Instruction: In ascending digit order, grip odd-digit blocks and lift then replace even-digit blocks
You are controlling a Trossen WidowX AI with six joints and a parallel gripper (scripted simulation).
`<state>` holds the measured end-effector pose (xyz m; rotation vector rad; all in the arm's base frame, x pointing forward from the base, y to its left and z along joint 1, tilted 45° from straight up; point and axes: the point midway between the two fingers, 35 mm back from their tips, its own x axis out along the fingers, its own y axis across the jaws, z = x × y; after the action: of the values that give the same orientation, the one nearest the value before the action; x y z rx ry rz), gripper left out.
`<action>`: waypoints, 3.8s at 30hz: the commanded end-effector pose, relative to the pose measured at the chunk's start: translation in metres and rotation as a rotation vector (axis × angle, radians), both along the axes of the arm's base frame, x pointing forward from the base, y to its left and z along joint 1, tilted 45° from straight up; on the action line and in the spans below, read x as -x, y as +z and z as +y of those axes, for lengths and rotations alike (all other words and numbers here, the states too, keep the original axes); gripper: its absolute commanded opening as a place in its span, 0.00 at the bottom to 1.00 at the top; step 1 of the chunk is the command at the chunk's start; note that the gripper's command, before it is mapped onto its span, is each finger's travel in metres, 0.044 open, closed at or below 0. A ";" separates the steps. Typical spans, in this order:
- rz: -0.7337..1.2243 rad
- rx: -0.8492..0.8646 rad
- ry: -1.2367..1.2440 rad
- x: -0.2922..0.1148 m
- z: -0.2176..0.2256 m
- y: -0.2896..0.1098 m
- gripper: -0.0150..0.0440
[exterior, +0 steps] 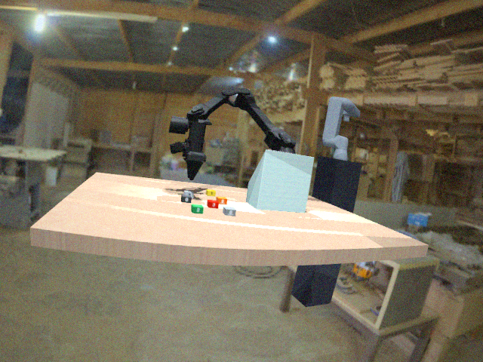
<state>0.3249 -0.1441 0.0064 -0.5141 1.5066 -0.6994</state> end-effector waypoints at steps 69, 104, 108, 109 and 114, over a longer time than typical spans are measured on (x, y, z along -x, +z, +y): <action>0.016 0.009 0.002 0.009 -0.040 -0.040 0.46; 0.014 0.004 0.002 0.000 0.043 0.043 0.46; 0.014 0.004 0.002 0.000 0.043 0.043 0.46; 0.014 0.004 0.002 0.000 0.043 0.043 0.46; 0.015 -0.004 0.004 0.032 0.072 0.022 0.46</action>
<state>0.3123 -0.0917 0.0412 -0.5138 1.5087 -0.7127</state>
